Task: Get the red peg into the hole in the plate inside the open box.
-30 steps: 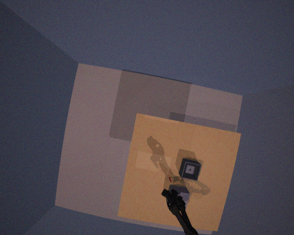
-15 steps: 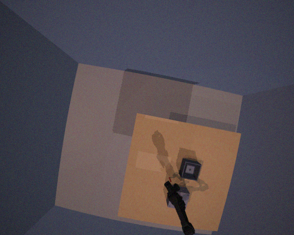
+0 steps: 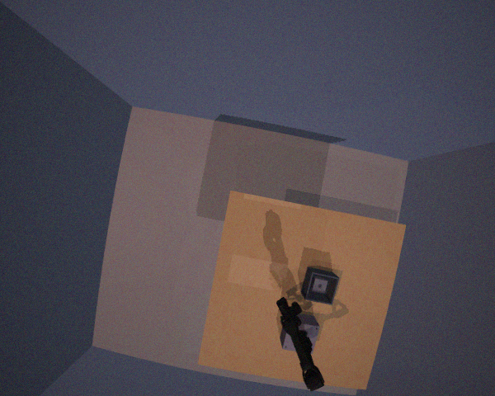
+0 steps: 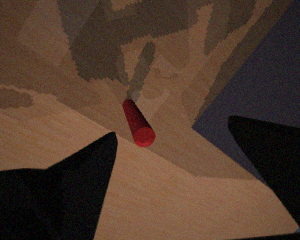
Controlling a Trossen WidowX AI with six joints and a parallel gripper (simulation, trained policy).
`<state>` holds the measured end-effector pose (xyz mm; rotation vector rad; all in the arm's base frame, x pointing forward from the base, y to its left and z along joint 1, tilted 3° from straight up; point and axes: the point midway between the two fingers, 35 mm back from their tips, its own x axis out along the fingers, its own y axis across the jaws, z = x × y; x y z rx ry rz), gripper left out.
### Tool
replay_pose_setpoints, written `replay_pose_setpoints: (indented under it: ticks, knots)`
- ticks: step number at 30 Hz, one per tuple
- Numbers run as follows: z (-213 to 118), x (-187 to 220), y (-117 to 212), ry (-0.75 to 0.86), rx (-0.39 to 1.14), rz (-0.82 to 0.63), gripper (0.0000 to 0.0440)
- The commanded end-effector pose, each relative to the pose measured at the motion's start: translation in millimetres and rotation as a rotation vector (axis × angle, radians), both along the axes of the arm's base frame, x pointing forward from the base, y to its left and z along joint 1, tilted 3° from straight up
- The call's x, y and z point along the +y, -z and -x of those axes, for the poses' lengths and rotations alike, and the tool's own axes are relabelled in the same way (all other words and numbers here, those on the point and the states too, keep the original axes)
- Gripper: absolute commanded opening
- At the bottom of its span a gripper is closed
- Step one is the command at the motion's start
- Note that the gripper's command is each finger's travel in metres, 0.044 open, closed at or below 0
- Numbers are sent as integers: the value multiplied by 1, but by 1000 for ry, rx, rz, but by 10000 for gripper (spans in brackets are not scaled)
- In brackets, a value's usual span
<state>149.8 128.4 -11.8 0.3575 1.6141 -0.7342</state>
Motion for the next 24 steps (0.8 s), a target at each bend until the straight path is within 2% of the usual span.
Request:
replay_pose_setpoints:
  ticks: [1,5,7,14,21,23,24]
  knots:
    - [-1,-3,15,-1,-16,12,432]
    - [-4,-4,29,-12,-34,13,427]
    - [-4,-5,35,-18,-37,15,401]
    - [0,-9,54,-25,-20,37,220]
    - [4,-12,60,-27,24,70,41]
    - [5,-13,61,-30,37,82,2]
    - [3,-14,59,-35,33,91,0]
